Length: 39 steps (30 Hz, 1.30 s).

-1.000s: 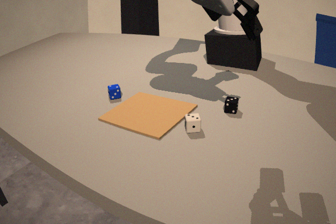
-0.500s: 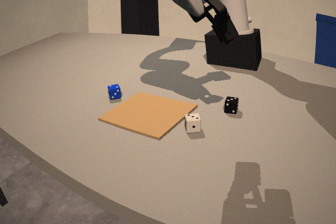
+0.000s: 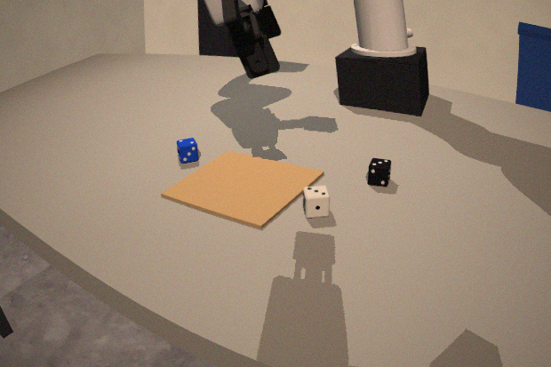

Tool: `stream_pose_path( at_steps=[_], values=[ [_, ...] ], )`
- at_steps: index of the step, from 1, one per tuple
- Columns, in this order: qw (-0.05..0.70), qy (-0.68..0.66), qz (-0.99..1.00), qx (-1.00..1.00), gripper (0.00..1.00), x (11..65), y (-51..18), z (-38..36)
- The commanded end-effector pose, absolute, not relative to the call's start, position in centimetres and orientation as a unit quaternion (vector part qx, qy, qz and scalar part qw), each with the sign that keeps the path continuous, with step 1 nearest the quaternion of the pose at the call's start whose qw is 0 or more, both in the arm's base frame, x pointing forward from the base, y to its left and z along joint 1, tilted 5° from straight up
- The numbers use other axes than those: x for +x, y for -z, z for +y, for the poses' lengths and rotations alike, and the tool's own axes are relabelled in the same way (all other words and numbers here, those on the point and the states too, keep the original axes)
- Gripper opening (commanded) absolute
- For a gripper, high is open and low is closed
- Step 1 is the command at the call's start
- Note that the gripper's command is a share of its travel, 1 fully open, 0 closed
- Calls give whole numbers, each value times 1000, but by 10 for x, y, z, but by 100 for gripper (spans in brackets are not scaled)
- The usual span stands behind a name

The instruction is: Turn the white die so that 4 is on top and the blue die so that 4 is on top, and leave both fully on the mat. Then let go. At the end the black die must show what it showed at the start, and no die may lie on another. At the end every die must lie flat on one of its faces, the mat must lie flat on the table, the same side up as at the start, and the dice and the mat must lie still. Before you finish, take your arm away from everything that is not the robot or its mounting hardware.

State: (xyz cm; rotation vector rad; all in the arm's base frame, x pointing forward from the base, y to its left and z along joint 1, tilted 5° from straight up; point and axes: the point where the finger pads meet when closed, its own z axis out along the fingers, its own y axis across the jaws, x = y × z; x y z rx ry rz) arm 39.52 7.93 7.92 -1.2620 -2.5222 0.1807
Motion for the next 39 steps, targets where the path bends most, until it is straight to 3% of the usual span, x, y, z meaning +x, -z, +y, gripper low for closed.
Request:
stream_pose_path(
  at_steps=[1, 16, 39],
  values=[
    [98, -55, -858, -501, 100, 400, -79, 45],
    [-29, -16, -769, -638, 100, 391, -82, -33],
    [-33, -21, -766, -642, 100, 391, -78, -35]
  ],
)
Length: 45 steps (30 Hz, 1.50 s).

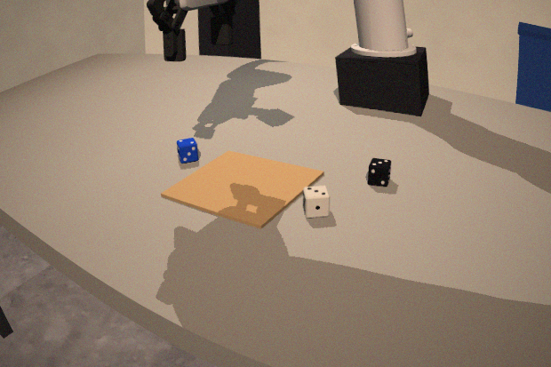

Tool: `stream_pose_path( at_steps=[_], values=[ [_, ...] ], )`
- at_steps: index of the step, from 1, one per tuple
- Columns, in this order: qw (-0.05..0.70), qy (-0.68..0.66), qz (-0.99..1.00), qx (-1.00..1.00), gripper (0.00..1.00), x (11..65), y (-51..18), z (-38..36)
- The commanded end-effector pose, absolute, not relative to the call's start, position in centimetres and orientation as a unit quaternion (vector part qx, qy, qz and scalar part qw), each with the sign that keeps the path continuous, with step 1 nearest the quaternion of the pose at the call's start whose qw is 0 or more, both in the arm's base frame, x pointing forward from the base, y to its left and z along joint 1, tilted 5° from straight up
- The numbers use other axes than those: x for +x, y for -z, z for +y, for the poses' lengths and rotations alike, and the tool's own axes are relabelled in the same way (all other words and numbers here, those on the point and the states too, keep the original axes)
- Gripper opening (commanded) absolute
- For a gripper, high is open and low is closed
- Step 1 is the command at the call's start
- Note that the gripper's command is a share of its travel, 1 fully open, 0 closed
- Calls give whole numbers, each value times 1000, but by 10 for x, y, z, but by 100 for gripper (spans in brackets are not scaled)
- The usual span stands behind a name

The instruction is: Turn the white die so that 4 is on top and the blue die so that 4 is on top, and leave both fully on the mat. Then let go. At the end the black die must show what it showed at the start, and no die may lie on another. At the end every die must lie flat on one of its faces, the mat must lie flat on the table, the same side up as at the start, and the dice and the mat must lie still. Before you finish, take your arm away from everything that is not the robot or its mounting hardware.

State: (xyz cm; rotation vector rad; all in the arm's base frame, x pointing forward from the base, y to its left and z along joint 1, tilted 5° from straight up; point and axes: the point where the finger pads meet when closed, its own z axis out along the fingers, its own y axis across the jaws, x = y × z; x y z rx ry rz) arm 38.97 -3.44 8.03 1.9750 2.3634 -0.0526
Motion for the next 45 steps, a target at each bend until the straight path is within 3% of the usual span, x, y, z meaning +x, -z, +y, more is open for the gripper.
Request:
stream_pose_path(
  at_steps=[1, 17, 45],
  values=[
    [33, 21, 765, 642, 100, 391, -74, -35],
    [33, 21, 765, 642, 100, 393, 20, -44],
    [33, 21, 765, 642, 100, 393, 24, -44]
  ],
)
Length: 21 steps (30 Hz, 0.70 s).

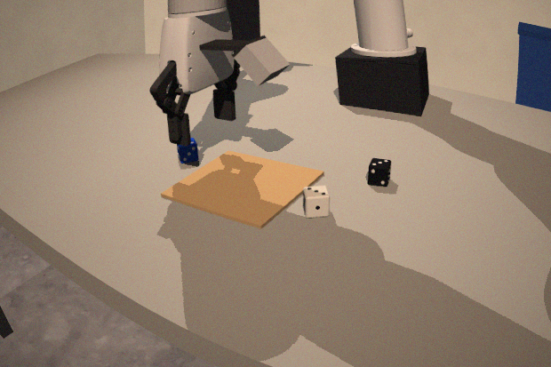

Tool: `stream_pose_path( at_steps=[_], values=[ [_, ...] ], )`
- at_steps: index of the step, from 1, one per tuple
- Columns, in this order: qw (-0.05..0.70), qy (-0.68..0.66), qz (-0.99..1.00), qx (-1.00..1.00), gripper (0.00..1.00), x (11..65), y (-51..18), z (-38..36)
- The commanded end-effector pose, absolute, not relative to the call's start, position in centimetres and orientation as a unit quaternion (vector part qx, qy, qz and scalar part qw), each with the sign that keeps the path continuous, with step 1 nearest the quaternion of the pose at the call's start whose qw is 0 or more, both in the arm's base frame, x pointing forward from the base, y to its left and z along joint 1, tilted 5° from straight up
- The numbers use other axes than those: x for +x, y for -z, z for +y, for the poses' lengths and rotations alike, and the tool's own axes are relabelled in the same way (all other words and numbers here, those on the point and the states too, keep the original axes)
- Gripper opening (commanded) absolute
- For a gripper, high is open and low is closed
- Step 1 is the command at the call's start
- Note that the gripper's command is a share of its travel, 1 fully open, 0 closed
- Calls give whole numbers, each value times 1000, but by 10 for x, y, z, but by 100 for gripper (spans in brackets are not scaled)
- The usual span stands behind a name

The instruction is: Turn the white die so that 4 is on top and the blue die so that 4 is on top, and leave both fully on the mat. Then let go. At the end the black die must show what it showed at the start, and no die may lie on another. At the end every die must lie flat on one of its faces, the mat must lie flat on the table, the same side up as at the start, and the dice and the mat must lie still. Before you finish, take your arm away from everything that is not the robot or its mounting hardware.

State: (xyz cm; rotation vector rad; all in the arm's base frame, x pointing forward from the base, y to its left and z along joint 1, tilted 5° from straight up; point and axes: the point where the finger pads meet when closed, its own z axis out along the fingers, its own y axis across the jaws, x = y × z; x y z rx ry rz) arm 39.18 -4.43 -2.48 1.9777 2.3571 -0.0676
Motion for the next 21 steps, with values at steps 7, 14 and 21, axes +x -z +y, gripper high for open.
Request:
stream_pose_path(
  at_steps=[7, 14, 21],
  values=[
    [33, 21, 765, 642, 100, 393, 24, -44],
    [33, 21, 765, 642, 100, 393, 24, -44],
    [33, 21, 765, 642, 100, 393, 24, -42]
  ],
)
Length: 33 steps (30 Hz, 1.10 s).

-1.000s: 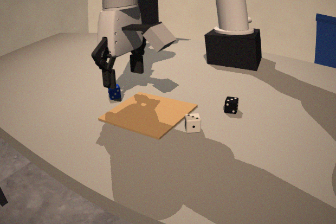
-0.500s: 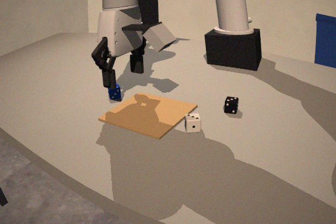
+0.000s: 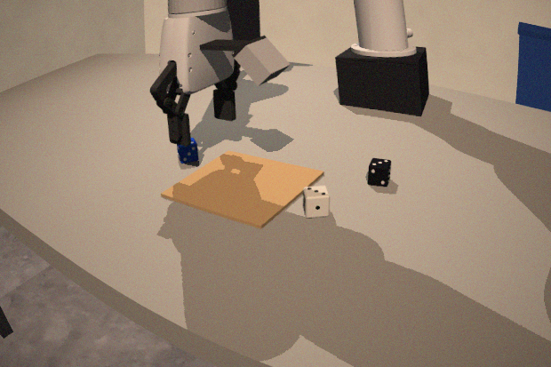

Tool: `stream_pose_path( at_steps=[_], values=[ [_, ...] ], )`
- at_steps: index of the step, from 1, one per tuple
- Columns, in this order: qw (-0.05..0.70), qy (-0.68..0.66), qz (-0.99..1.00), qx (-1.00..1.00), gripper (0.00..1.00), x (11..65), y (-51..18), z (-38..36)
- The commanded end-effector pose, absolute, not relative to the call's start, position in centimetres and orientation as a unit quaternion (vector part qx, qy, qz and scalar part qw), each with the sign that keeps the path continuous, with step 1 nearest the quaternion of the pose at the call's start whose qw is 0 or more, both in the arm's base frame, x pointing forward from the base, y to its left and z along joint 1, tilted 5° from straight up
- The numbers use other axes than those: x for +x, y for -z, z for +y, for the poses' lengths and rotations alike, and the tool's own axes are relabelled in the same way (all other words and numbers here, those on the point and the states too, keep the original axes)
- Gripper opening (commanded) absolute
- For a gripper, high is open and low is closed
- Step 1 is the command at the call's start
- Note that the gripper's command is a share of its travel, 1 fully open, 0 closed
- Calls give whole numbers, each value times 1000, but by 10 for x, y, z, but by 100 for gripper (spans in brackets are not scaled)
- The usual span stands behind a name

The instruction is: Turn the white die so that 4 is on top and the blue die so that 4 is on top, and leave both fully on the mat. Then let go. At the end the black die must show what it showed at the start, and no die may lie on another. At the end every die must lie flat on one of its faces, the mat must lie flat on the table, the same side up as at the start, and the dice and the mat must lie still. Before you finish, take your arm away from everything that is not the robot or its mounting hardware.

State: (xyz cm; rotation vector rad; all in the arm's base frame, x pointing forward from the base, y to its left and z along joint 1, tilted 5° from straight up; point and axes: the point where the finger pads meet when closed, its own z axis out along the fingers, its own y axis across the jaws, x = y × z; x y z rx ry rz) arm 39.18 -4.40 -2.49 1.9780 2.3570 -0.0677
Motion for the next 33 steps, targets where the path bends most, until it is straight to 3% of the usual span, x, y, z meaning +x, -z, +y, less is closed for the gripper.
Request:
stream_pose_path(
  at_steps=[1, 10, 33],
  values=[
    [33, 21, 765, 642, 100, 393, 24, -40],
    [33, 21, 765, 642, 100, 394, 26, -14],
    [33, 21, 765, 642, 100, 398, 38, 151]
  ],
)
